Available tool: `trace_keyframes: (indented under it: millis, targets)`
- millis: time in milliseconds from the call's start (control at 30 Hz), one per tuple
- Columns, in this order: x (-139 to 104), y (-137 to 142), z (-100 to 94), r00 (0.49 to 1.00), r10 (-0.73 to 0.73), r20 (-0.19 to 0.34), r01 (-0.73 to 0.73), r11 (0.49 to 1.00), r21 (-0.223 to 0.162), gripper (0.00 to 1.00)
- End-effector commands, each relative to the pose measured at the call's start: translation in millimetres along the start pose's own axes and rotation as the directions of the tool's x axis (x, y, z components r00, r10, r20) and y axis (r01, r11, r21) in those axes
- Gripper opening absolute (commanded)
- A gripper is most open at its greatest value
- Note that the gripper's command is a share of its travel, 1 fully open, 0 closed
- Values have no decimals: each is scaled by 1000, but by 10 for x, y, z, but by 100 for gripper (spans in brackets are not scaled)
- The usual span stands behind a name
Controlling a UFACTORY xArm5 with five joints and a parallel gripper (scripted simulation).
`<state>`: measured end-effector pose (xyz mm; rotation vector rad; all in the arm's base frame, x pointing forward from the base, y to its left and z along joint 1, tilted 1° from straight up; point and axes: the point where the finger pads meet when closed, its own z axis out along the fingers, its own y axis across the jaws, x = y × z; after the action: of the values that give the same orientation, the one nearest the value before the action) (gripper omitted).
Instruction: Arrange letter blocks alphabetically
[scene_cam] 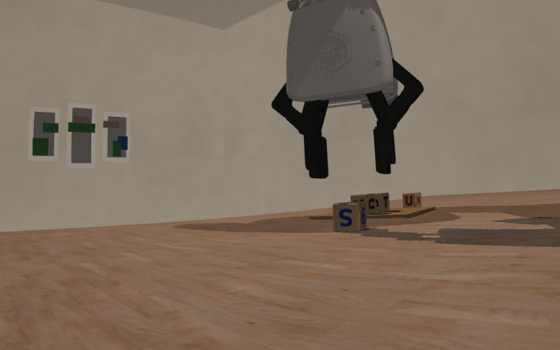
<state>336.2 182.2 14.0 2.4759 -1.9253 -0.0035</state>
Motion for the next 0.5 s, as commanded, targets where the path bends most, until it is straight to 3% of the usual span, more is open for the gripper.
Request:
trace_keyframes:
  millis: [0,467]
  targets:
    - [-3,-16,52,1000,0,1,0,1000,3,63]
    - [-3,-22,138,1000,0,1,0,1000,3,63]
